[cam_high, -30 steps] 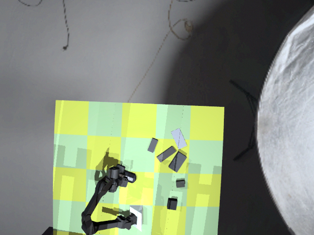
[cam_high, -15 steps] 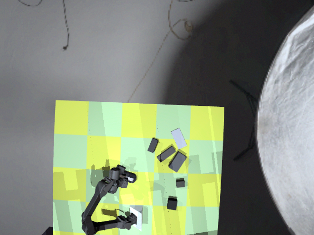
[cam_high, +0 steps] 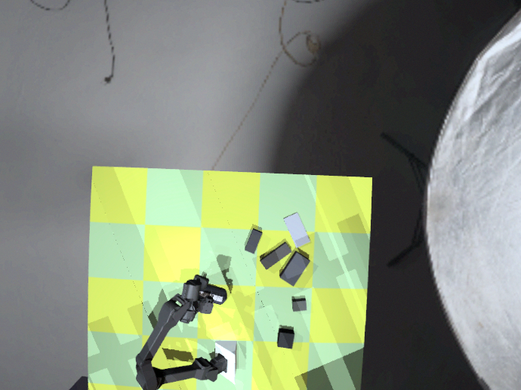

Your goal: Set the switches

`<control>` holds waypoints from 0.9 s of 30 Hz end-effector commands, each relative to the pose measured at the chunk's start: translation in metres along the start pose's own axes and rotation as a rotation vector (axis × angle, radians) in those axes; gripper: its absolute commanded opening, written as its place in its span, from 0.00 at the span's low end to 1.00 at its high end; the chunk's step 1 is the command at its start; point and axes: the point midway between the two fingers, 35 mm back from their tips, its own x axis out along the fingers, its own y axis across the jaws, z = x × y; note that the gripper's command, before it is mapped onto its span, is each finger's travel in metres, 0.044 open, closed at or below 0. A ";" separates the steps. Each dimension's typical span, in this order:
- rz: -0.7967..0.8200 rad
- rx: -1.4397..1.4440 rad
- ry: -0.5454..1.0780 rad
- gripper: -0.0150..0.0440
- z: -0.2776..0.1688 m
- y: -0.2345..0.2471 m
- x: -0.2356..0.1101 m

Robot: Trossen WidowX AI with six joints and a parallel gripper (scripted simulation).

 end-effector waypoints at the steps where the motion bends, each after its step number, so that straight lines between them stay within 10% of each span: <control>1: 0.007 0.003 -0.008 0.82 0.004 0.002 -0.005; 27: 0.007 0.003 -0.009 0.82 0.017 0.002 -0.022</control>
